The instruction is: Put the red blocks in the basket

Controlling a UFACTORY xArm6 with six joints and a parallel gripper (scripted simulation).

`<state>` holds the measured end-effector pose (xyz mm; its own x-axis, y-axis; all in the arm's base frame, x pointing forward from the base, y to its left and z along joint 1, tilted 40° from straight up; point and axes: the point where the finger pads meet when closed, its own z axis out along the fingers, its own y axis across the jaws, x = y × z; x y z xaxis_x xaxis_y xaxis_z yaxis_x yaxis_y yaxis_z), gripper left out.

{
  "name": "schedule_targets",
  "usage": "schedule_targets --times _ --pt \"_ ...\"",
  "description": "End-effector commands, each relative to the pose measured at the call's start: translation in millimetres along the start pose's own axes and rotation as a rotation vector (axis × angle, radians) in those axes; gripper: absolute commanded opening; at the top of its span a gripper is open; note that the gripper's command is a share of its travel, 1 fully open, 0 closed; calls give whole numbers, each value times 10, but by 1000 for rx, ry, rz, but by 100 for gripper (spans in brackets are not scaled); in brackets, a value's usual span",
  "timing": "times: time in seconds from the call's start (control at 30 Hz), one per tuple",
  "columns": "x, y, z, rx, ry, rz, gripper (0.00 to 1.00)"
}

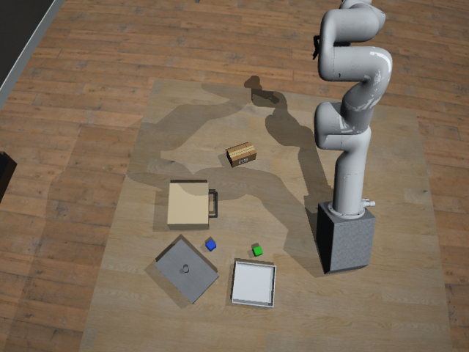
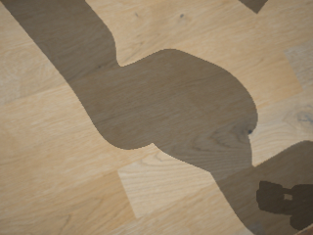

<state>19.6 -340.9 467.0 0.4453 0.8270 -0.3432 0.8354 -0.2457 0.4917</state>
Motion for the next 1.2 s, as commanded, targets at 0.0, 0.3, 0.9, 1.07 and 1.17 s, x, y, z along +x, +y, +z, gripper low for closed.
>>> schedule_targets --times 0.0,0.3,0.9,1.07,1.17 --pt "-5 8 -15 -1 -4 -2 100" --pt "-5 8 -15 -1 -4 -2 100" --pt "171 26 47 6 -3 -41 0" --pt "402 35 133 13 -4 -95 0" --pt "560 45 191 19 -3 -130 0"
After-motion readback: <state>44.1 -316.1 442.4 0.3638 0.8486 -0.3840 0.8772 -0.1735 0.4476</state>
